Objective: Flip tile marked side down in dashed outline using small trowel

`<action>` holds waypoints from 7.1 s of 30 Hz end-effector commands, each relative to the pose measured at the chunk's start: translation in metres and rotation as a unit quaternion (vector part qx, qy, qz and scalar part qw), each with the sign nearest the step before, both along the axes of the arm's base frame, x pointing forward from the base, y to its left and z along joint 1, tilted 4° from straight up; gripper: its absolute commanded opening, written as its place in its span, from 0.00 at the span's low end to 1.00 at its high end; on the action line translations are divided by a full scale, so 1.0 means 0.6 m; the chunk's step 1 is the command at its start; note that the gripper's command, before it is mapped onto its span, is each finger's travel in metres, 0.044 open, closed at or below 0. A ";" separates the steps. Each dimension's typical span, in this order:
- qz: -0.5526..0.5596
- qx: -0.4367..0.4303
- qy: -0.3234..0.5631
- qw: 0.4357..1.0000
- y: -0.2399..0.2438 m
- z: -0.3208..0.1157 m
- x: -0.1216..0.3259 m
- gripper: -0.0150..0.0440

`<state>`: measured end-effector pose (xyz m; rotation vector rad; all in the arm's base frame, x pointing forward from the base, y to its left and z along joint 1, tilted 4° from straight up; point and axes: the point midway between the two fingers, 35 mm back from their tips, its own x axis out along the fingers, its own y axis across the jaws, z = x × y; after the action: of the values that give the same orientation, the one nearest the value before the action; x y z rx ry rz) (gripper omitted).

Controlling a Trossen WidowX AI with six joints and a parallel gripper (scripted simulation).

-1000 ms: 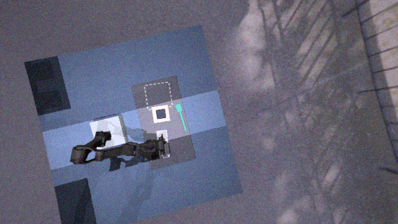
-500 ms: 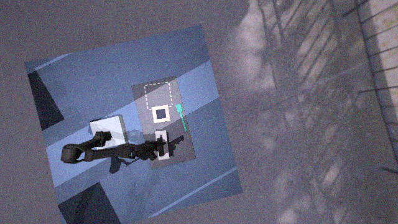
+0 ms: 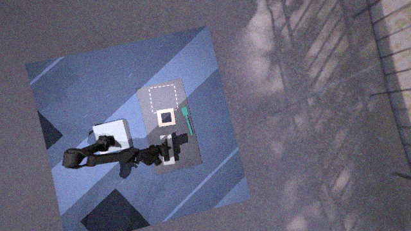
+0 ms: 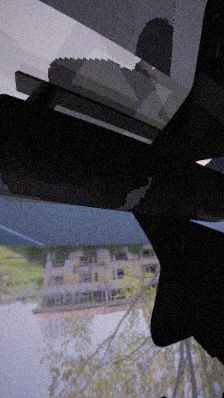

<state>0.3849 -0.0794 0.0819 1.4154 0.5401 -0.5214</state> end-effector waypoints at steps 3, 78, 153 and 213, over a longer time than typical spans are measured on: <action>0.000 -0.010 -0.009 1.000 0.013 0.007 0.005 0.25; 0.011 -0.049 -0.010 0.999 0.173 -0.091 0.003 0.25; 0.012 0.007 -0.008 1.000 0.301 0.018 -0.008 0.25; 0.011 0.010 -0.005 1.000 0.379 -0.023 -0.004 0.25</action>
<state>0.3766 0.1612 0.0500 1.4154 0.5720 -0.5062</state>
